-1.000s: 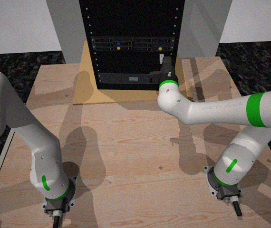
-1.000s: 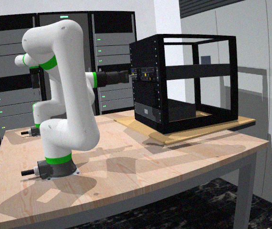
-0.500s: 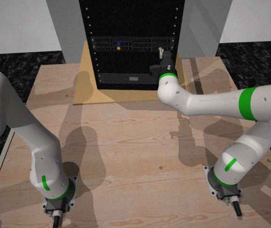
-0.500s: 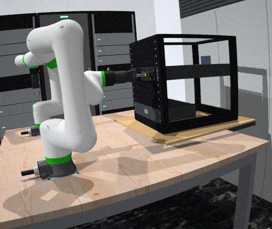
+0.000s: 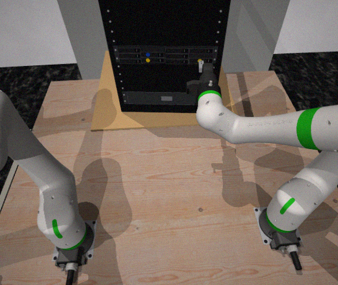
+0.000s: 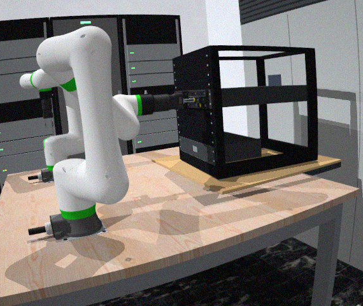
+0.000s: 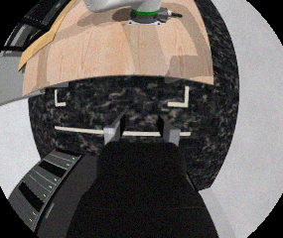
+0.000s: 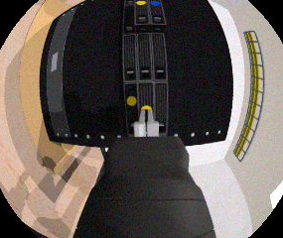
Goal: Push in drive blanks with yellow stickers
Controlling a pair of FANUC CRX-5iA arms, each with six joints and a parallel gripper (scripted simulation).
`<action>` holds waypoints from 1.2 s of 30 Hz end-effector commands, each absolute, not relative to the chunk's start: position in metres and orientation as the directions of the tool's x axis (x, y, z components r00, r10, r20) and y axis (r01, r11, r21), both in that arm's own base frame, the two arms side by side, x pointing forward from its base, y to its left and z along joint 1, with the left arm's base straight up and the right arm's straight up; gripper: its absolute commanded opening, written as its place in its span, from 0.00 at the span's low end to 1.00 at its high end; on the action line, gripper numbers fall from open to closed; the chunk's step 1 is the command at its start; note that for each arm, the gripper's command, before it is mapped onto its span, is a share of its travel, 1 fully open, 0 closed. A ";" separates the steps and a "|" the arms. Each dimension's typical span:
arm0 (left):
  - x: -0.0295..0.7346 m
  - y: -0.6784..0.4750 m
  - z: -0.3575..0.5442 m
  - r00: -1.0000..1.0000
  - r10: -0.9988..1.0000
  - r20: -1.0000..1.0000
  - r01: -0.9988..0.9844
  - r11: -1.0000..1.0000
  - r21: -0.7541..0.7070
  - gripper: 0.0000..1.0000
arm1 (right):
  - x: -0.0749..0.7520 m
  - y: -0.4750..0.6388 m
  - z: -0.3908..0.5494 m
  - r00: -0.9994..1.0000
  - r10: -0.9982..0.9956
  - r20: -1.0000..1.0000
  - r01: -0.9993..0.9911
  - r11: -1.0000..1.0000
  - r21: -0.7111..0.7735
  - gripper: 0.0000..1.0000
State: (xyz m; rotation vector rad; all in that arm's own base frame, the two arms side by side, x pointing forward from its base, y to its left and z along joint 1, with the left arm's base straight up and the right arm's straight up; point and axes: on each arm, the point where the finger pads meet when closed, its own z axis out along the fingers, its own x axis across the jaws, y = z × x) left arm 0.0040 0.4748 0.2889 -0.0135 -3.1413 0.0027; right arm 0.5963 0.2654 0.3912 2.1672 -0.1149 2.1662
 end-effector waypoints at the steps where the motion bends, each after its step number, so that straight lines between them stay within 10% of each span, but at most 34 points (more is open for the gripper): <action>1: 0.004 0.475 0.290 -1.000 0.009 0.000 0.009 1.000 0.000 1.00 | 0.596 0.265 0.392 -0.001 -0.001 1.000 -0.106 -0.994 -0.001 0.00; 36: 0.004 0.475 0.290 -1.000 0.009 0.000 0.009 1.000 0.000 1.00 | 0.606 0.264 0.392 -0.001 -0.001 1.000 -0.106 -0.994 -0.001 0.00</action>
